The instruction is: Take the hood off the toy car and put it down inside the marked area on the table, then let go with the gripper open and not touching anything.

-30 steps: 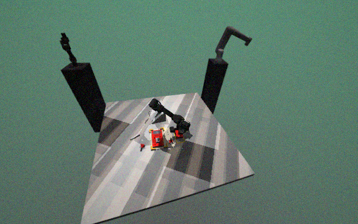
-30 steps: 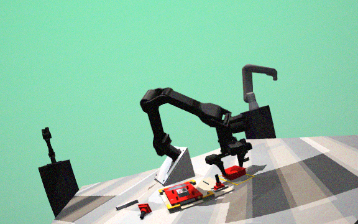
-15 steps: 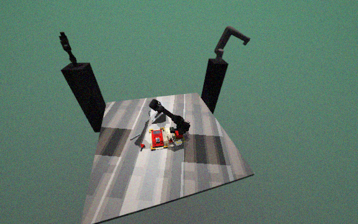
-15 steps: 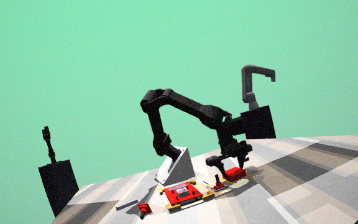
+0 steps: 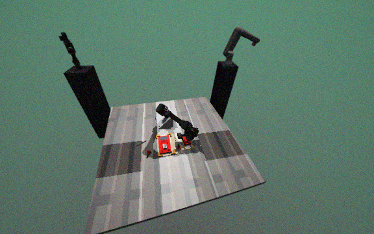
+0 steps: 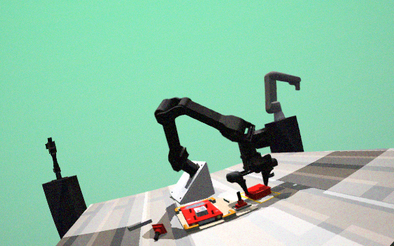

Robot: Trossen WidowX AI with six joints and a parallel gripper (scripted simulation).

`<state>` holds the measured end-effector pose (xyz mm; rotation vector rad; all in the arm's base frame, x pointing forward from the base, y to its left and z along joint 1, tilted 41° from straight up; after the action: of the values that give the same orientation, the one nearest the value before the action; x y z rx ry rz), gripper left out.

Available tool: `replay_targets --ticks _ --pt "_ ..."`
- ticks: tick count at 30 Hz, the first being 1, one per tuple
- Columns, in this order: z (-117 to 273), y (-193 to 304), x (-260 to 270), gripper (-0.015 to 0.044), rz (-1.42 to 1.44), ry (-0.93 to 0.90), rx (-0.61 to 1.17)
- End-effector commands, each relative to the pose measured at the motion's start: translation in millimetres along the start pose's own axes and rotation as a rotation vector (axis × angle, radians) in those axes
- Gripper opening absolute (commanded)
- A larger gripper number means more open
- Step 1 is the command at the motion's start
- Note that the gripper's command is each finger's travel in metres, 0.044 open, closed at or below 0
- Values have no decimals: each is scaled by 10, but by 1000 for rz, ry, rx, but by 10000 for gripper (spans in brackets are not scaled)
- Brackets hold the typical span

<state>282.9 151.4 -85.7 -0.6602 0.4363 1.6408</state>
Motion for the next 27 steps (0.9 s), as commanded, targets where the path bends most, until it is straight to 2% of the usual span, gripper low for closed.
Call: replay_targets --ticks 1,9,27 --pt "33 -4 3 440 -1 0 0" --pt "726 4 10 440 0 0 -2" --pt "726 4 10 440 0 0 -2"
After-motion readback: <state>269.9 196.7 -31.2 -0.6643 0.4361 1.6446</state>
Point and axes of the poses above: the point midway between the two fingers, 35 mm back from their tips, its own z axis back along the fingers, its own x axis across the jaws, y = z × x, the point moved 5 cm from there along z, back along the fingers, and after that the axes turned 2 degrees about z, right-handed, at the moved point
